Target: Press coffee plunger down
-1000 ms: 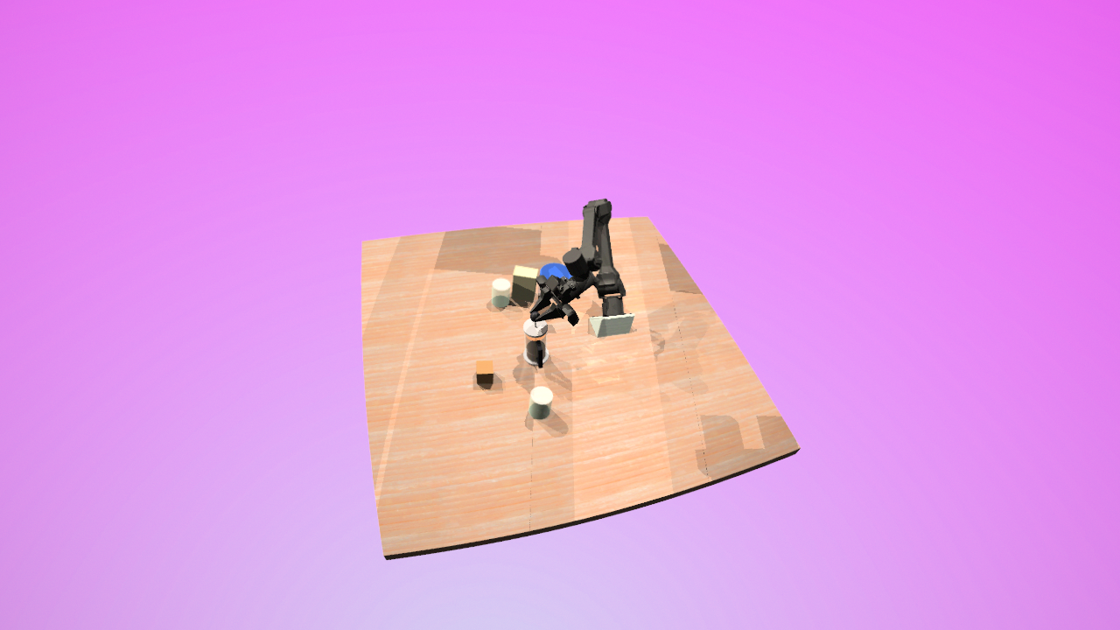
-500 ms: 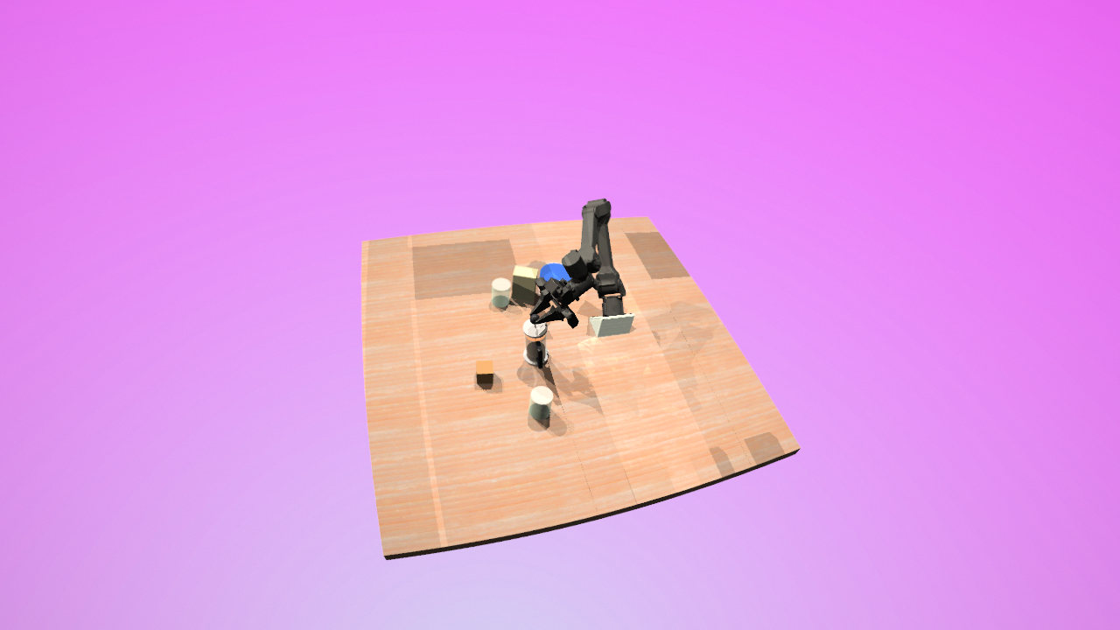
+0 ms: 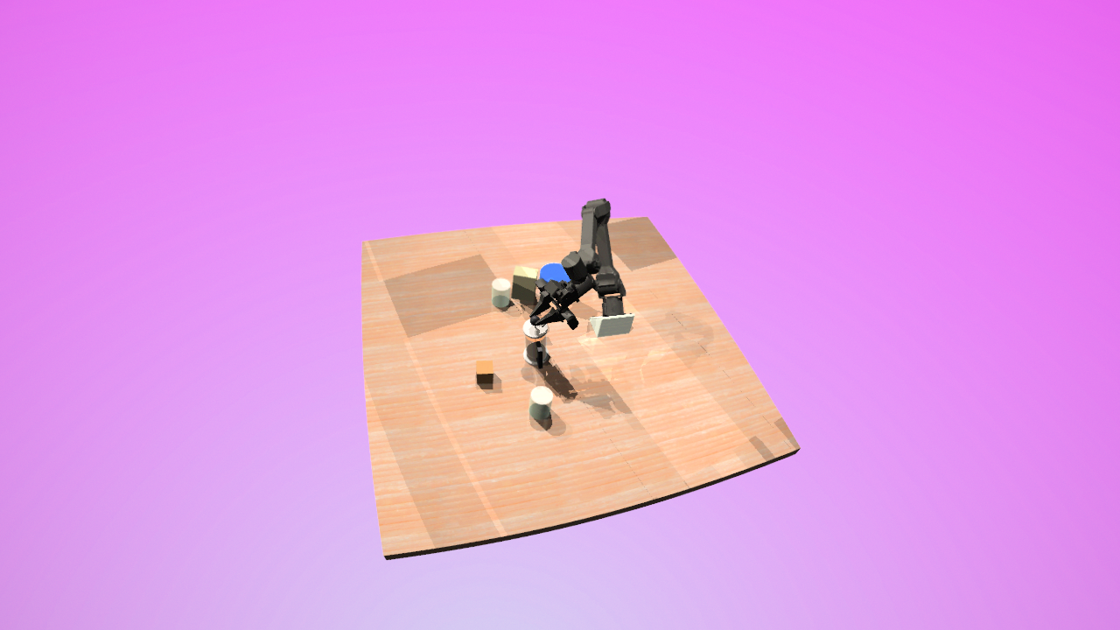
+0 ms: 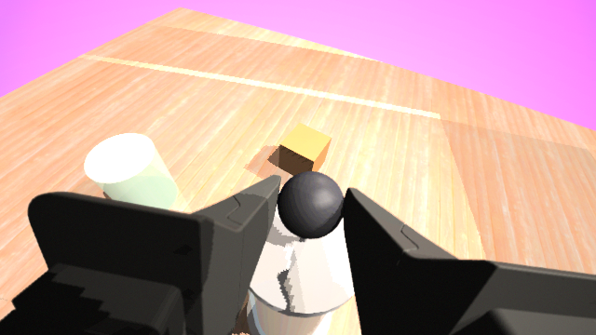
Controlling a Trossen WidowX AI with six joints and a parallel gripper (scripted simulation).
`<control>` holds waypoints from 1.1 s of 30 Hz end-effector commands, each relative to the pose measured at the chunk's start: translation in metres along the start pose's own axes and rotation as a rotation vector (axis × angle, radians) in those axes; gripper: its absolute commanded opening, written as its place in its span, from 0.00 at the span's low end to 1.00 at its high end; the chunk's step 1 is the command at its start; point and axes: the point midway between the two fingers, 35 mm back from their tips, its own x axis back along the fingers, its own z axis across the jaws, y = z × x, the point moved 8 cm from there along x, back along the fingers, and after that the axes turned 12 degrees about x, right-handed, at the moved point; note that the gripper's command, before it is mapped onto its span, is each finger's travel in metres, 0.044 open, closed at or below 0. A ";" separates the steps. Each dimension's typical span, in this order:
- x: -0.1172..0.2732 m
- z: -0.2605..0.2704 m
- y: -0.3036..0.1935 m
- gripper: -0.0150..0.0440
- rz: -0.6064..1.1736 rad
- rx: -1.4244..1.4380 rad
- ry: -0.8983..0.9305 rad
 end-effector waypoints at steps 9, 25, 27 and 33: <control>-0.003 0.002 -0.002 0.46 0.019 0.014 -0.003; -0.001 0.001 0.000 0.55 0.004 0.005 -0.001; -0.001 0.001 0.000 0.64 0.004 0.005 -0.001; -0.001 0.001 0.000 0.90 0.004 0.005 -0.001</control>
